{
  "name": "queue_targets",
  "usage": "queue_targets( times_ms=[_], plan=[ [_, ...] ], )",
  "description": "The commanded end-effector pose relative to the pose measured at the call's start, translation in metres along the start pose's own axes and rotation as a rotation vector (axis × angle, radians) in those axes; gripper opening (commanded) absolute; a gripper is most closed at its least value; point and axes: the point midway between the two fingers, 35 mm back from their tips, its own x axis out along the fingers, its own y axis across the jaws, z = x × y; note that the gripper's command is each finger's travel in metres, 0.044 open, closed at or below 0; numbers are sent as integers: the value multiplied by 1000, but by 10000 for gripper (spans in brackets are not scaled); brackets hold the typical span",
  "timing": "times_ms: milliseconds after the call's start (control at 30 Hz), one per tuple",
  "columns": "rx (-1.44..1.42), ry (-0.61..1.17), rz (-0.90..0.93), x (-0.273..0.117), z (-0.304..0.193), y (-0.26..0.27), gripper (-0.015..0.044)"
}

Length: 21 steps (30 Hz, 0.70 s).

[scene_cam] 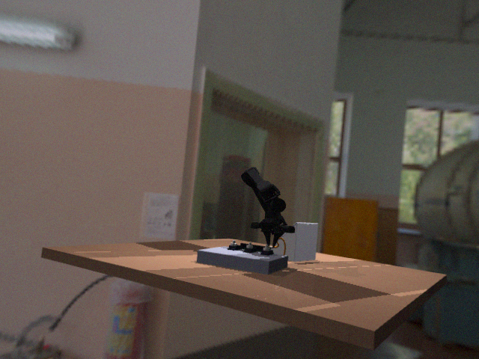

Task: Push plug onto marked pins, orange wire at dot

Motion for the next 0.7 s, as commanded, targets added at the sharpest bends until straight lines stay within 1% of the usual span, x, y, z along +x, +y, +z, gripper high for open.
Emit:
queue_targets(
  times_ms=[0,200,267,400,467,667],
  plan=[
    [-4,-1,0,1,1,-1,79],
    [-4,-1,0,-1,1,-1,236],
    [-4,-2,1,-13,2,-1,289],
    [-4,-1,2,-52,1,-1,394],
    [-4,-1,2,-59,1,-1,440],
    [-4,-1,2,-59,1,-1,440]
  ],
)
